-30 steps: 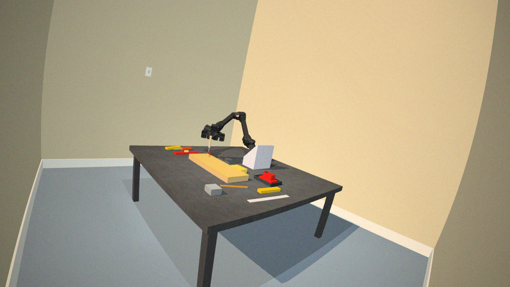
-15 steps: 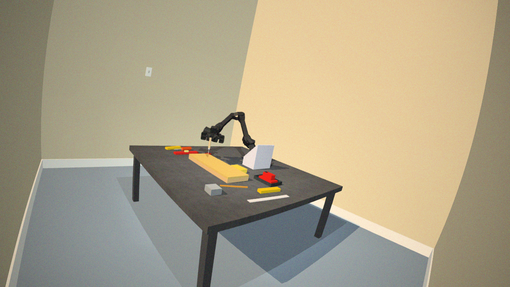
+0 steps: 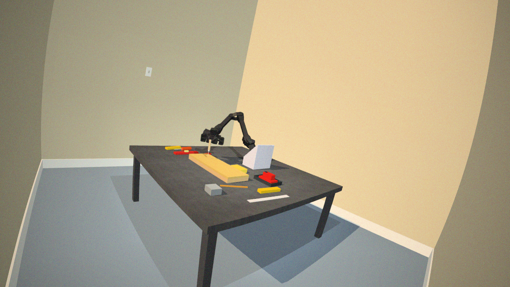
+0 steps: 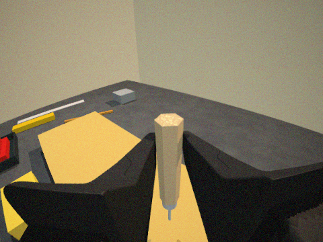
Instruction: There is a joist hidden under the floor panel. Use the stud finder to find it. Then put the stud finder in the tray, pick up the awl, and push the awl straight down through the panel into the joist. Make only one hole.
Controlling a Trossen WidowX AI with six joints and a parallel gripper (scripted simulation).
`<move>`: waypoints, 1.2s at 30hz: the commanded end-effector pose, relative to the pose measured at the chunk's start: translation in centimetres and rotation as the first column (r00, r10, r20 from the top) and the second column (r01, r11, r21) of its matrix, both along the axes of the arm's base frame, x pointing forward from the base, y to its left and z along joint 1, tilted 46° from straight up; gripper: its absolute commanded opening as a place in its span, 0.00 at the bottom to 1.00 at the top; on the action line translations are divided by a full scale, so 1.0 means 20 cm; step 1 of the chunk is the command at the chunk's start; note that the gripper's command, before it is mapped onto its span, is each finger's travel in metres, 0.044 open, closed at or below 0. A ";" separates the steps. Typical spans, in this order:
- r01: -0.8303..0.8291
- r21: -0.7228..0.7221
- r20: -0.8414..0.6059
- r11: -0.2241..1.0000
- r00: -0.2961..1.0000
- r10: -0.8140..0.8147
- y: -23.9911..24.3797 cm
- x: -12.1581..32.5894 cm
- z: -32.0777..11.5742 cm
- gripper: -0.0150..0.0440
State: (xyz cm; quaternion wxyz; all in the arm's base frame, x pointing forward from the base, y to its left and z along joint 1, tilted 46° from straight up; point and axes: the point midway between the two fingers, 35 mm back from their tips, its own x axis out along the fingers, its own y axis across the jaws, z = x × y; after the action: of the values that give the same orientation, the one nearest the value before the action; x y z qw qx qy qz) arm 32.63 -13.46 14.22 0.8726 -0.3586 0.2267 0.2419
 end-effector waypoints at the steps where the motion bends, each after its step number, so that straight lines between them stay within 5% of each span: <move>1: -0.012 0.001 0.009 1.000 1.000 0.012 0.00 0.00 0.00 0.25; 36: -0.008 0.003 0.005 1.000 1.000 0.008 -0.12 -0.03 -0.13 0.25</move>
State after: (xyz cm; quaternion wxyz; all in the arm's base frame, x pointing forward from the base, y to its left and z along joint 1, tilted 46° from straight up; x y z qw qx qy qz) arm 32.09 -15.94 11.67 0.8728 -0.3588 0.2222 0.2452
